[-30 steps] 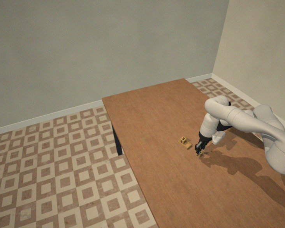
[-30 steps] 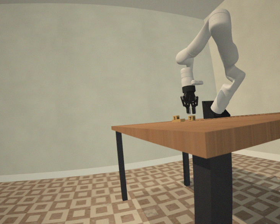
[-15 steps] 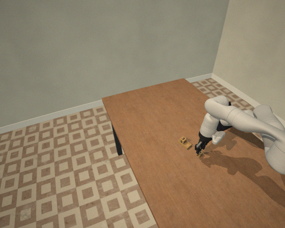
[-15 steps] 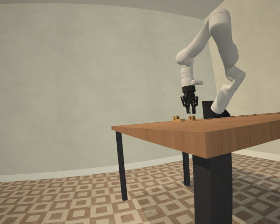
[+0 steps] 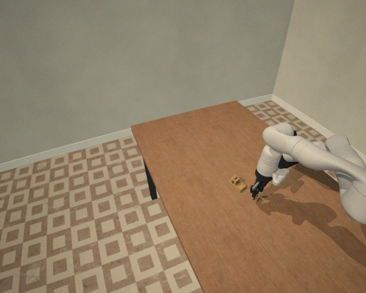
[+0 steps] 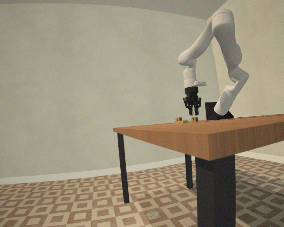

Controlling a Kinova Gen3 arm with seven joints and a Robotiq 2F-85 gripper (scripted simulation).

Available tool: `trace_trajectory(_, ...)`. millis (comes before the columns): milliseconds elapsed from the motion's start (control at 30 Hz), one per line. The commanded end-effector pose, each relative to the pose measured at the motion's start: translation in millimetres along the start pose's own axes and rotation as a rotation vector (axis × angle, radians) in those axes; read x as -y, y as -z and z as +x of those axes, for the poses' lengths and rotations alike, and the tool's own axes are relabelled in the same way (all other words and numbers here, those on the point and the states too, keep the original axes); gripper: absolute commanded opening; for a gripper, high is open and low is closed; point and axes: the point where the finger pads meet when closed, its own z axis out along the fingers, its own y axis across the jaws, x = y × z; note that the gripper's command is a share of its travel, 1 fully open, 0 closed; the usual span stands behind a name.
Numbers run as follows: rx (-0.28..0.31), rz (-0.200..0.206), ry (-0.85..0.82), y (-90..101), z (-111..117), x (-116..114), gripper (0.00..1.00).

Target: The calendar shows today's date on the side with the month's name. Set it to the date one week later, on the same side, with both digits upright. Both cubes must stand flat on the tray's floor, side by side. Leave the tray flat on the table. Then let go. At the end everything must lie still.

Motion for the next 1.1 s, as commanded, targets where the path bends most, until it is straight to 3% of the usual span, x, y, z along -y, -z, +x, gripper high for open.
trace_trajectory(0,0.001,-0.001,0.0,0.5,0,0,0.46)
trace_trajectory(400,0.001,-0.001,0.0,-2.0,0,0,0.46)
trace_trajectory(1067,0.001,-0.001,0.0,-27.0,0,0,0.46)
